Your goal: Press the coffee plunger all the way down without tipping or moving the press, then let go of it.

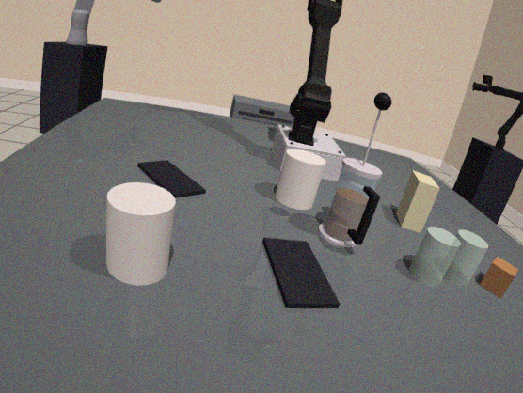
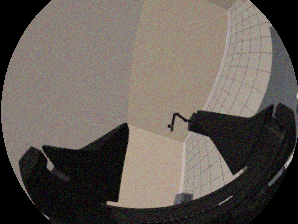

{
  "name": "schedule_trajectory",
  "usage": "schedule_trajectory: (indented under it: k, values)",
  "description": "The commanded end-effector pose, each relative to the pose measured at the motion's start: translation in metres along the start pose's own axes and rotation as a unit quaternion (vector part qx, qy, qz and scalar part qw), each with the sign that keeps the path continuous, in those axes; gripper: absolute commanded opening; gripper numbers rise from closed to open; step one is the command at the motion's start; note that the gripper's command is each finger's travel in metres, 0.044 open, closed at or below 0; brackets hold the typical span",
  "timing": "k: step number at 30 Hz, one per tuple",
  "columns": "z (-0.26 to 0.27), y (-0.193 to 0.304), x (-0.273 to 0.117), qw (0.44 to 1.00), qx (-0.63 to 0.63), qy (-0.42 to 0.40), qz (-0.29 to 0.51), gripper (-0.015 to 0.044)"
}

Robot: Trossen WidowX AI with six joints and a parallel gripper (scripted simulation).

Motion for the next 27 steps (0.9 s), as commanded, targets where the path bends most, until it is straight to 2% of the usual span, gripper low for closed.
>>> schedule_trajectory:
  k: [1,4,7,12,16,20,24,27]
  values:
    - [0.0,-0.001,0.0,1.0,0.009,-0.002,-0.001,0.0426]
    - [0.0,-0.012,-0.002,0.996,0.089,-0.023,-0.014,0.044]
    - [-0.002,-0.032,-0.007,0.97,0.234,-0.063,-0.035,0.044]
    - [-0.015,-0.072,-0.021,0.865,0.476,-0.144,-0.069,0.044]
    - [-0.036,-0.104,-0.035,0.735,0.637,-0.215,-0.09,0.044]
    - [-0.065,-0.132,-0.054,0.574,0.759,-0.289,-0.105,0.044]
    - [-0.104,-0.155,-0.076,0.392,0.837,-0.364,-0.113,0.044]
    - [-0.127,-0.164,-0.09,0.291,0.859,-0.404,-0.114,0.044]
Point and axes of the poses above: the point midway between the two fingers, 35 mm back from their tips, its own x axis out along the fingers, its own z axis across the jaws, y = z × x, the point moved 2 cm from there along -x, back along the fingers, and after that the axes turned 15 degrees about -x, right-handed, at the moved point
